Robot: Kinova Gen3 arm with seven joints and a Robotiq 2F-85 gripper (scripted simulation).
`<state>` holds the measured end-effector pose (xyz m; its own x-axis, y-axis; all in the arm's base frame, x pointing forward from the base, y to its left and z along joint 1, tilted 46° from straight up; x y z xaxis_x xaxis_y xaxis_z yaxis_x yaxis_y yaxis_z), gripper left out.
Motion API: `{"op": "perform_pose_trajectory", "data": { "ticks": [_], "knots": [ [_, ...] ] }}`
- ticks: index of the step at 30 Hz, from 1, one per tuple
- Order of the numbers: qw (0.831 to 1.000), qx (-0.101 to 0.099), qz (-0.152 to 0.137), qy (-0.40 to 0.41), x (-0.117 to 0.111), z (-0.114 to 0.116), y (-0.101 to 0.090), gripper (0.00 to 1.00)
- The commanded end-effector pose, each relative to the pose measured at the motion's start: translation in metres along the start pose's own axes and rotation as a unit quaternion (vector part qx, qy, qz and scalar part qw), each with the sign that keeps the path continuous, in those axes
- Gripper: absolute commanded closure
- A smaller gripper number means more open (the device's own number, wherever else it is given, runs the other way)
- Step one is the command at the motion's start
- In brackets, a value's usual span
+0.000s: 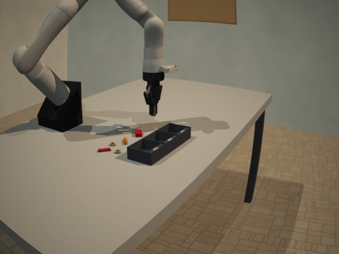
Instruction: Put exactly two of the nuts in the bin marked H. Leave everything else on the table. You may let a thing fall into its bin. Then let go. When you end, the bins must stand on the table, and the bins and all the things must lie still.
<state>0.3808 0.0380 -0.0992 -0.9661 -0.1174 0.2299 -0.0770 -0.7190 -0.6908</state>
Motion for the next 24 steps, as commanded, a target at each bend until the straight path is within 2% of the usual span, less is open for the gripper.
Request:
{"op": "perform_pose_trajectory", "data": {
  "ticks": [1,12,19,21,24],
  "knots": [
    [1.000,-0.001,0.002,0.000,-0.001,-0.001,-0.002,0.89],
    [1.000,-0.001,0.002,0.000,-0.001,-0.001,-0.002,0.89],
    [1.000,-0.001,0.002,0.000,-0.005,0.041,-0.002,0.89],
    [1.000,-0.001,0.002,0.000,-0.005,0.041,-0.002,0.89],
    [1.000,-0.001,0.002,0.000,-0.007,0.059,-0.002,0.89]
  ]
}}
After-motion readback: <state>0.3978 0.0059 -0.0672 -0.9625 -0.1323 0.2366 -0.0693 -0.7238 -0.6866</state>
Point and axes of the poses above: the point where the finger pads meet when closed, its own y axis out along the fingers, its own z axis across the jaws, x = y × z, the point moved 3 cm from there along -y, back along the fingers, and after that the axes turned 7 degrees about -y, right-handed, at the moved point
